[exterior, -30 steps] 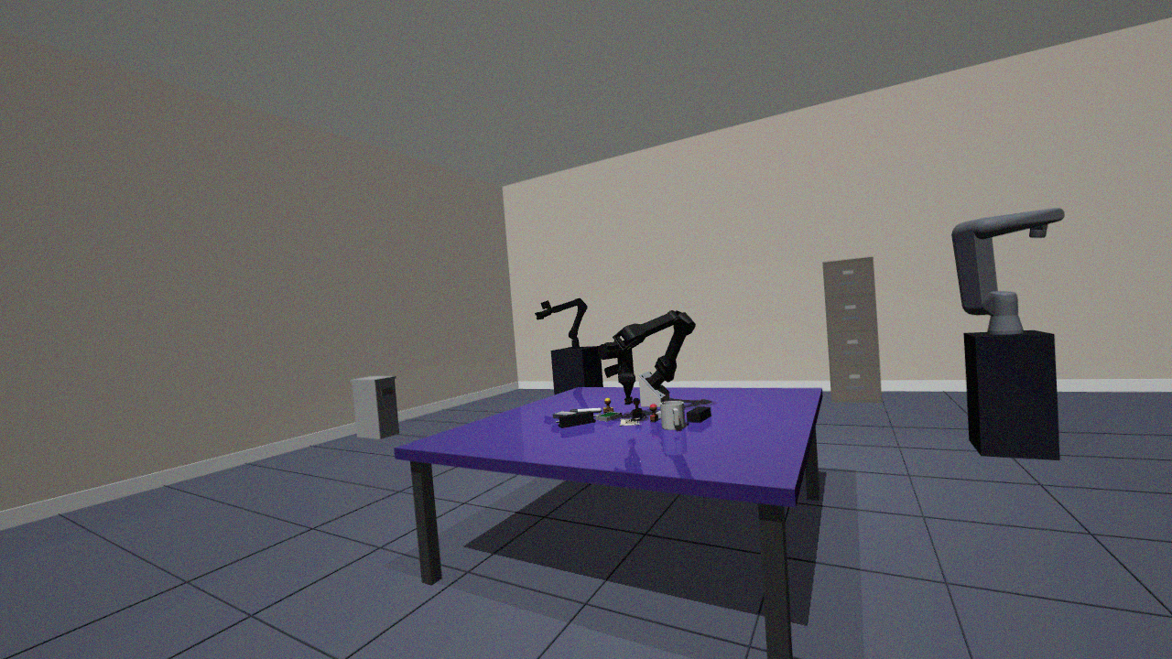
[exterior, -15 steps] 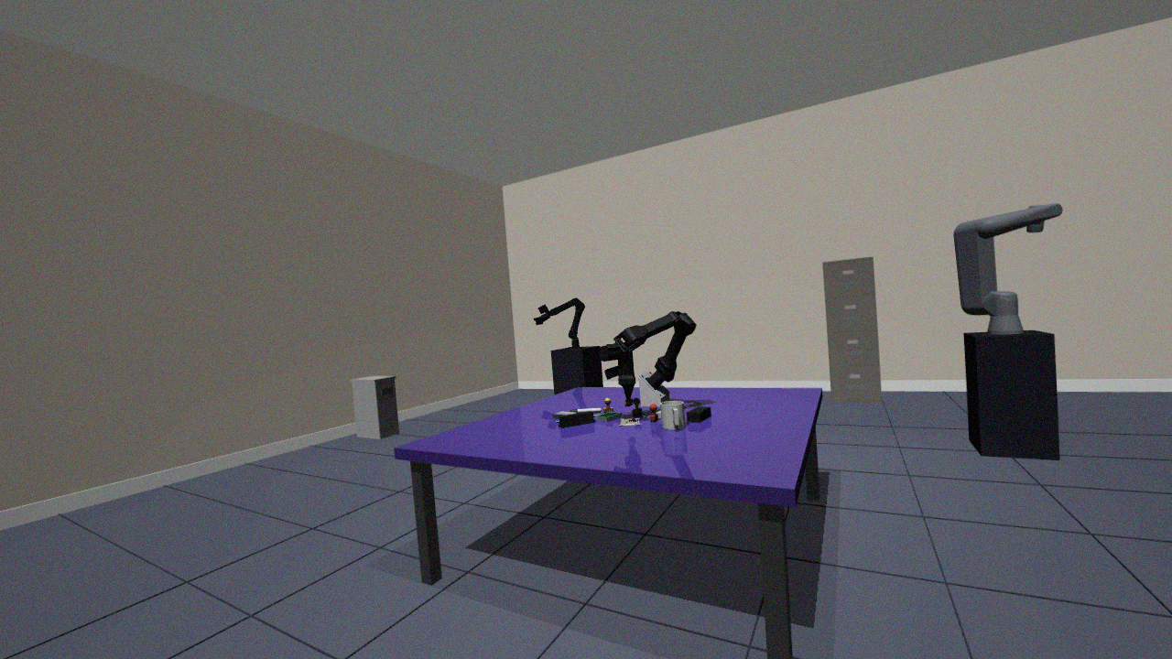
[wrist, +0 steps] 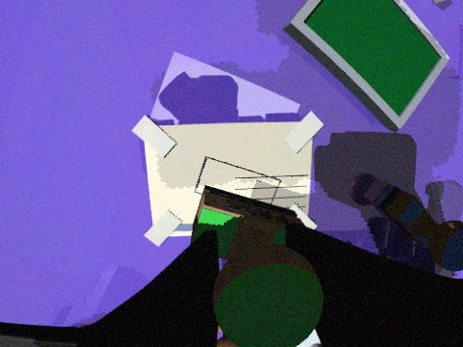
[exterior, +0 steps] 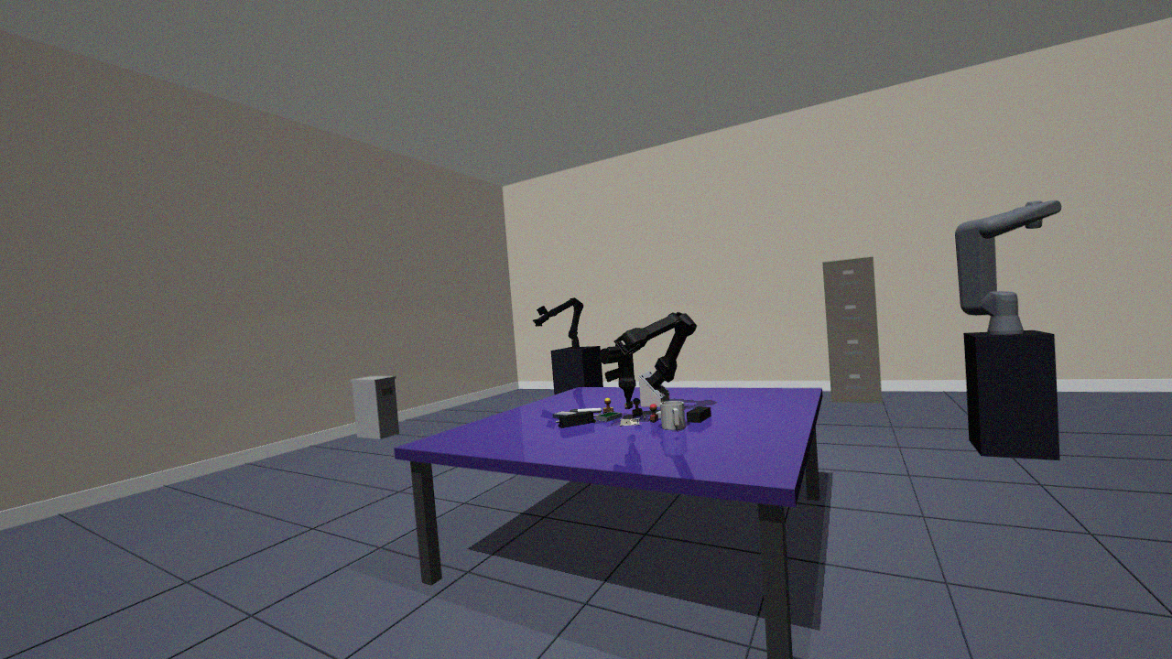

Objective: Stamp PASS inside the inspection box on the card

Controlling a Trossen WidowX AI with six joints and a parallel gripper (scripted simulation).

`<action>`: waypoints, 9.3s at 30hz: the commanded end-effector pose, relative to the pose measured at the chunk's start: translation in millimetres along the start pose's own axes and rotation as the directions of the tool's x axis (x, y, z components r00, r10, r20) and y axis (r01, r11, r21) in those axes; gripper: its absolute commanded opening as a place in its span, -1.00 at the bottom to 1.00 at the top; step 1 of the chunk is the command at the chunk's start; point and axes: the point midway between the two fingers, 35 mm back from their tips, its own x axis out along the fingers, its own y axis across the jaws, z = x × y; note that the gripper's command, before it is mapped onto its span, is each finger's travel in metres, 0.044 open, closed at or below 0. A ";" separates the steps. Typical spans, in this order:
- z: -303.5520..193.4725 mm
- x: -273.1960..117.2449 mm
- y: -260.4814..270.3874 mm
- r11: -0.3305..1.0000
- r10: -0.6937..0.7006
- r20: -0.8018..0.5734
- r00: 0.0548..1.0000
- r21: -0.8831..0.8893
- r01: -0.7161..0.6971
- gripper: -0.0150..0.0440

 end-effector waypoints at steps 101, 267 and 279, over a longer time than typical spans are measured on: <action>-3.4 53.7 -1.9 1.000 0.005 -0.006 1.000 0.006 -0.005 -0.49; 110.6 21.9 10.8 1.000 0.005 0.003 1.000 -0.004 -0.005 -0.49; 109.7 41.5 10.5 1.000 0.006 0.002 1.000 -0.004 -0.006 -0.49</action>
